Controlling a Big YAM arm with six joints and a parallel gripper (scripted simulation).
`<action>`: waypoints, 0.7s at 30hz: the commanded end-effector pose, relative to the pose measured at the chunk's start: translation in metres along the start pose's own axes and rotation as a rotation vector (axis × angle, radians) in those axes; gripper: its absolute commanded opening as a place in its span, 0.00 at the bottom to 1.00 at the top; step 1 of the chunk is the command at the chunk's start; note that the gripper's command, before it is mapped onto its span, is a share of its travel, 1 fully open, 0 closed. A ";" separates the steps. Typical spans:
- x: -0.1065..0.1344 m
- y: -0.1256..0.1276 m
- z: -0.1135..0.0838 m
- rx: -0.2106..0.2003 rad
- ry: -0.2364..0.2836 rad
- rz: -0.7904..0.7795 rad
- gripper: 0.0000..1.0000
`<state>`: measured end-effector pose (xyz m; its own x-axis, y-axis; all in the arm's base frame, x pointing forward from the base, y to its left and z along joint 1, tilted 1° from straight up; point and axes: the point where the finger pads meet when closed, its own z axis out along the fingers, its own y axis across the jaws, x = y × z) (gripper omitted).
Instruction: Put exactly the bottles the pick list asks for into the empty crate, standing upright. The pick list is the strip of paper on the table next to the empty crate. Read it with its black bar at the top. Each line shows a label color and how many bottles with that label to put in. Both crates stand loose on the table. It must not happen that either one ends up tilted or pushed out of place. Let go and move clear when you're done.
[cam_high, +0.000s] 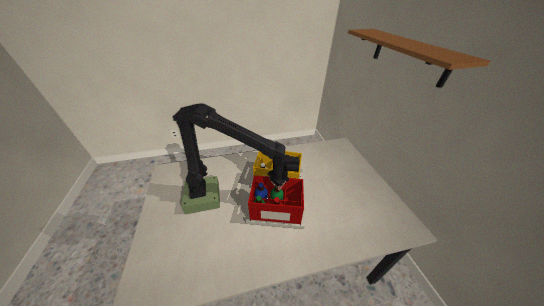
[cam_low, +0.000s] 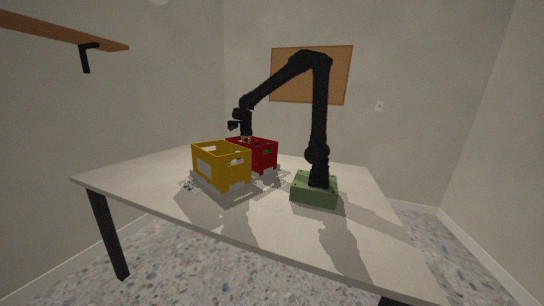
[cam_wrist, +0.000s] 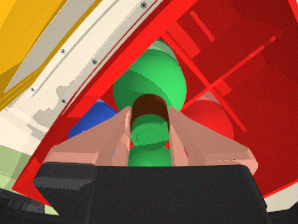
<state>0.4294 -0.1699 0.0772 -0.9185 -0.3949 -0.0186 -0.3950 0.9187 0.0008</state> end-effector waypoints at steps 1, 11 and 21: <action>-0.002 0.005 -0.005 0.008 -0.011 -0.008 0.00; 0.001 0.008 -0.009 0.002 -0.005 -0.008 0.00; -0.014 -0.008 -0.046 0.042 -0.045 -0.009 0.00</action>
<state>0.4258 -0.1684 0.0777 -0.9187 -0.3949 -0.0086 -0.3950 0.9186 0.0106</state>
